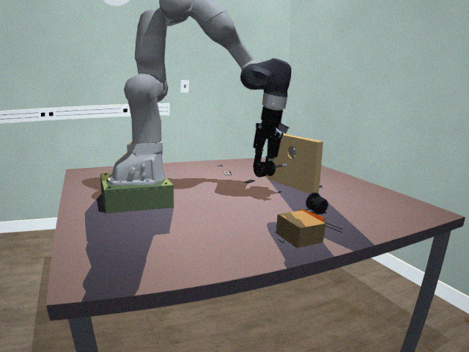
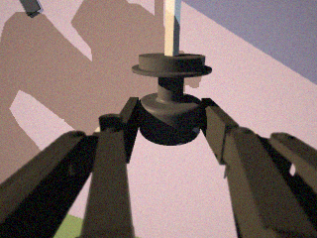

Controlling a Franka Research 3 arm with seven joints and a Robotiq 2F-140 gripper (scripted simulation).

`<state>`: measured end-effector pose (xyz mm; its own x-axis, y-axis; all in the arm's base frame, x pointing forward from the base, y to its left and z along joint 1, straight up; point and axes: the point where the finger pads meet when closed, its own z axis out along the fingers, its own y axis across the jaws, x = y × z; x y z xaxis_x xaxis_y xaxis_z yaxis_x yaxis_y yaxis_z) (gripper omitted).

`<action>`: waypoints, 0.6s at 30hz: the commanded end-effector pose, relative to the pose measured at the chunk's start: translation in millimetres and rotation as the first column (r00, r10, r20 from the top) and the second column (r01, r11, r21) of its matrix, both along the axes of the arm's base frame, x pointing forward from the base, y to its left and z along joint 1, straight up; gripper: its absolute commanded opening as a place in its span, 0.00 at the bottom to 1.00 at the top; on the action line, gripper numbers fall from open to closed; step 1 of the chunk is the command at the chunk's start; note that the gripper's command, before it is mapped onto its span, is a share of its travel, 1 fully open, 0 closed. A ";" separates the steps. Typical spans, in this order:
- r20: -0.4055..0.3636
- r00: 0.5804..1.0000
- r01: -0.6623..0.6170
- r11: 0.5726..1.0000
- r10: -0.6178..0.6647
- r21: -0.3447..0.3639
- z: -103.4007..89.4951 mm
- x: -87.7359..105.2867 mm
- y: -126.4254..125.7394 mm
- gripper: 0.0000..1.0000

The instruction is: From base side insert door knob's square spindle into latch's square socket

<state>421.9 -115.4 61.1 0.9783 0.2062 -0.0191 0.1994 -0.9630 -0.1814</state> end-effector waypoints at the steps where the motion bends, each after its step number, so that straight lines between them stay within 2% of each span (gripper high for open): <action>1: 0.000 0.999 0.035 0.998 -0.035 -0.044 2.9 4.8 1.6 0.42; 3: 0.000 0.999 0.035 0.998 -0.035 -0.044 2.9 4.8 1.6 0.42; 7: 0.000 0.999 0.035 0.998 -0.035 -0.044 8.8 15.5 17.7 0.42; 11: 0.000 0.999 0.035 0.998 -0.035 -0.046 9.2 16.3 18.9 0.42; 18: 0.001 1.000 0.031 0.995 -0.031 -0.097 12.9 23.1 29.1 0.42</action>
